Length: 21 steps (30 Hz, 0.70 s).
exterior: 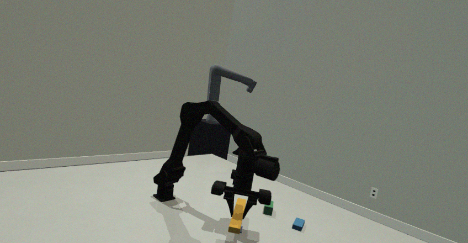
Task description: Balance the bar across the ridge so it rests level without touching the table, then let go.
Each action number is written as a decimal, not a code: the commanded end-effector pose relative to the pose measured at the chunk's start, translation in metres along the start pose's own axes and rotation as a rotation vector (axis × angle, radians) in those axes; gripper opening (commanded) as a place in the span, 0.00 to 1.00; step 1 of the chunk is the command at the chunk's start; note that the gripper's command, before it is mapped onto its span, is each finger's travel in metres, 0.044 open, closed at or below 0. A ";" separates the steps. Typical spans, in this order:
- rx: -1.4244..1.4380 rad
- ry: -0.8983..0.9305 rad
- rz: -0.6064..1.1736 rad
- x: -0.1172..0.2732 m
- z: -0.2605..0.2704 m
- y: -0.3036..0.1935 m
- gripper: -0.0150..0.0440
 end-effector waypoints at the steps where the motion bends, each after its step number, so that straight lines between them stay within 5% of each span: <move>1: 0.004 0.000 0.000 -0.001 0.000 0.000 0.25; 21: 0.004 0.000 0.000 -0.003 0.000 0.000 0.25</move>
Point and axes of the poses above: the point midway between the two fingers, 35 mm back from their tips, its own x axis back along the fingers, its own z axis across the jaws, y = z × x, the point moved 3 cm from there along x, back along the fingers, and after that the axes turned 15 degrees about x, right-handed, at the moved point
